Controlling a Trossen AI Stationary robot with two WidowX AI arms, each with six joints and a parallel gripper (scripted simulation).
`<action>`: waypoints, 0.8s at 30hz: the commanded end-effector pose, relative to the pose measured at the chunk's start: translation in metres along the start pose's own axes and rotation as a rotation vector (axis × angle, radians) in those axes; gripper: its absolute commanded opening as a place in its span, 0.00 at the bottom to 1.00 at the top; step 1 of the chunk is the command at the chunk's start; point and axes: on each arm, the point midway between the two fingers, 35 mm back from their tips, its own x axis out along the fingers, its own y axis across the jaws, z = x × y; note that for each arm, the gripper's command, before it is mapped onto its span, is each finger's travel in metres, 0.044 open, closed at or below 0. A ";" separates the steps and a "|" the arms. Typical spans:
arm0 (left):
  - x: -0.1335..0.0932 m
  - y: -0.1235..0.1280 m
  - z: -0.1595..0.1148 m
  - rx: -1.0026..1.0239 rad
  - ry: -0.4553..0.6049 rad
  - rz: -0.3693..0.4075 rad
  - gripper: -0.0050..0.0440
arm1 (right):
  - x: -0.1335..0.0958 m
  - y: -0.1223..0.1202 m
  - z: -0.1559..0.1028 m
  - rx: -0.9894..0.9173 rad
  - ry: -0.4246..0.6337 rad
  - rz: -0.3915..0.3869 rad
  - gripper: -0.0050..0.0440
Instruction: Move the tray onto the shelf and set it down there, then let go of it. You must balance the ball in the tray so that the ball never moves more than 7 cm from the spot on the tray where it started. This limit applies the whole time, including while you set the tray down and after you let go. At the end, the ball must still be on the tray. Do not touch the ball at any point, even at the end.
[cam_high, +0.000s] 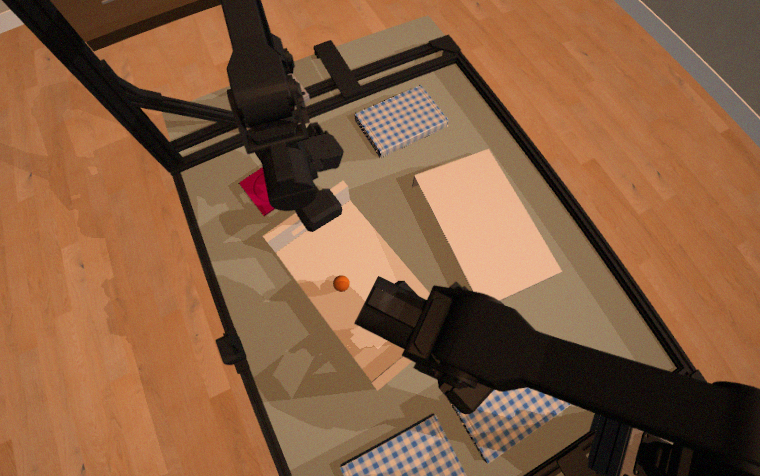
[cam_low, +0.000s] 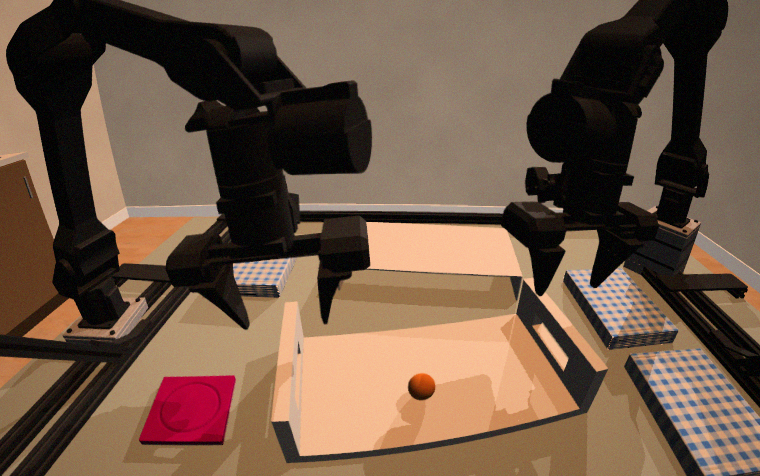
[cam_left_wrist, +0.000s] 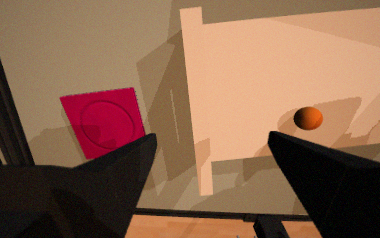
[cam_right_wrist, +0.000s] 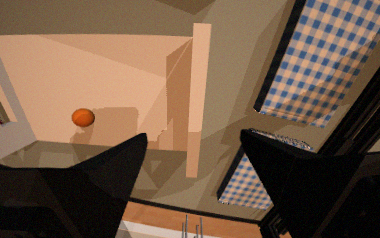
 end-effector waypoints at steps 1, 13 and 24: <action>0.004 0.003 -0.004 -0.061 -0.013 0.061 0.92 | 0.008 0.000 -0.001 0.071 -0.015 -0.062 0.92; 0.003 0.013 0.055 -0.063 -0.014 0.063 0.92 | 0.011 -0.002 -0.064 0.074 -0.016 -0.064 0.92; 0.013 0.011 0.064 -0.063 -0.014 0.063 0.92 | 0.021 0.001 -0.070 0.074 -0.016 -0.064 0.92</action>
